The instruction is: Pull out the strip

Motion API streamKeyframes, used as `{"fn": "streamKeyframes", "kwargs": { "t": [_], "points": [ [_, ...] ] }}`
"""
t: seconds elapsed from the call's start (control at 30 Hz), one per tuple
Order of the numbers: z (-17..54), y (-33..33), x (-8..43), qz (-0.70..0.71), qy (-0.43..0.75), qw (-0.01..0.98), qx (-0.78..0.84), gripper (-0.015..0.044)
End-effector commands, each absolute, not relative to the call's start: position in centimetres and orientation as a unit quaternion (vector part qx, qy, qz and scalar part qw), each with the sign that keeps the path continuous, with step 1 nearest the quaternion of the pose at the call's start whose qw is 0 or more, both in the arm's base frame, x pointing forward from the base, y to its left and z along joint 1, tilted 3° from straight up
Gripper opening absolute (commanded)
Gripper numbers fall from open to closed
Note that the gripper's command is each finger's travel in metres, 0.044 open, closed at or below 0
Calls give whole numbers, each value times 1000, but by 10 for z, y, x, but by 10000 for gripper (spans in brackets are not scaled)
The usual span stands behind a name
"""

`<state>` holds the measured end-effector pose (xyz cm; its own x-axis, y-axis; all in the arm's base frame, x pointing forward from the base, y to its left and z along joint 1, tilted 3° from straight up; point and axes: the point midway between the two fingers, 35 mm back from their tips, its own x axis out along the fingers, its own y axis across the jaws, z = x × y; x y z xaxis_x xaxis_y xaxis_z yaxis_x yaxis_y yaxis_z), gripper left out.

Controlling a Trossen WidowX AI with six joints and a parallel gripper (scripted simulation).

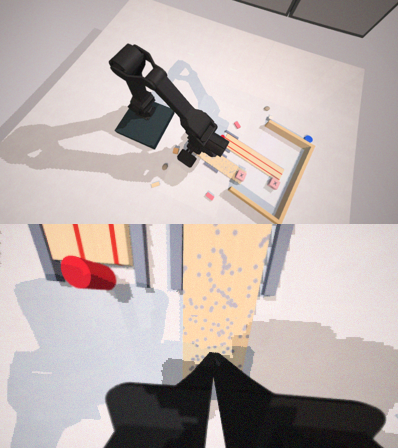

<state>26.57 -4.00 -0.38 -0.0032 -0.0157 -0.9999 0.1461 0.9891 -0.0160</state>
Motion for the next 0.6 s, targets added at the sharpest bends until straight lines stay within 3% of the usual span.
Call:
{"fn": "streamKeyframes", "kwargs": {
  "t": [0.0,0.57],
  "points": [
    [-8,-38,251,-58,715,695,48,0],
    [-8,-34,227,-58,716,694,48,0]
  ]
}}
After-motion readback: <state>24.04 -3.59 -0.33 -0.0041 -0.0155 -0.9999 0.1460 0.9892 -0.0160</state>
